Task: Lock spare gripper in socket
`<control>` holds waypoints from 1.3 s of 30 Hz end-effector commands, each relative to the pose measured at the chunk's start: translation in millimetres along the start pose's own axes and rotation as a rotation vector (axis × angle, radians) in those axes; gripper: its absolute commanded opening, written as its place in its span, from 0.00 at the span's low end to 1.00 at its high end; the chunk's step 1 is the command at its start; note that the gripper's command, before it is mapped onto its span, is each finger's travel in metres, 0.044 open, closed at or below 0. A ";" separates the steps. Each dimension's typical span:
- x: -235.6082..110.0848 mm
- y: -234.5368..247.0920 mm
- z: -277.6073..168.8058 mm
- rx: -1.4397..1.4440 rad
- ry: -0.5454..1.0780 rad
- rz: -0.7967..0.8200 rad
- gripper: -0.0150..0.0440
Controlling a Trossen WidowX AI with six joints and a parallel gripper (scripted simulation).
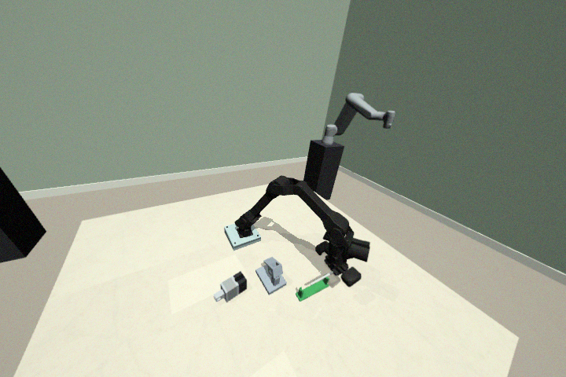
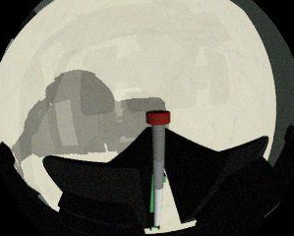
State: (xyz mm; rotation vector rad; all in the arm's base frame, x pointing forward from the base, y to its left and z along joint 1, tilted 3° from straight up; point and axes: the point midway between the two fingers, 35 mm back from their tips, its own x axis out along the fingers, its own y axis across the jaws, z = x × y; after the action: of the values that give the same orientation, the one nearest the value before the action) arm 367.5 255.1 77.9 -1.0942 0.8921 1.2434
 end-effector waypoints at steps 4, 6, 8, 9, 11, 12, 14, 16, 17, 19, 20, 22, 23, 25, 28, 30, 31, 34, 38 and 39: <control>10.1 1.5 -3.3 0.006 0.001 0.000 0.25; 10.1 1.5 -3.3 0.006 0.001 0.000 0.25; 10.1 1.5 -3.3 0.006 0.001 0.000 0.25; 10.1 1.5 -3.3 0.006 0.001 0.000 0.25; 10.1 1.5 -3.3 0.006 0.001 0.000 0.25; 10.1 1.5 -3.3 0.006 0.001 0.000 0.25; 10.1 1.5 -3.3 0.006 0.001 0.000 0.25; 10.1 1.5 -3.3 0.006 0.001 0.000 0.25; 10.1 1.5 -3.3 0.006 0.001 0.000 0.25; 10.1 1.5 -3.3 0.006 0.001 0.000 0.25; 10.1 1.5 -3.3 0.006 0.001 0.000 0.25; 10.1 1.5 -3.3 0.006 0.001 0.000 0.25; 10.1 1.5 -3.3 0.006 0.001 0.000 0.25; 10.1 1.5 -3.3 0.006 0.001 0.000 0.25; 10.1 1.5 -3.3 0.006 0.001 0.000 0.25; 9.0 1.7 -2.7 0.000 0.000 0.000 0.30; 9.0 1.7 -2.7 0.000 0.000 0.000 0.34; 9.0 1.7 -2.7 0.000 0.000 0.000 0.48; 9.0 1.7 -2.7 0.000 0.000 0.000 0.59; 9.0 1.7 -2.7 0.000 0.000 0.000 0.59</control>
State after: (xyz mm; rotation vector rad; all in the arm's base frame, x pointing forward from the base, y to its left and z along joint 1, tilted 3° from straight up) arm 367.1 254.9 68.2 -1.0934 0.8927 1.2439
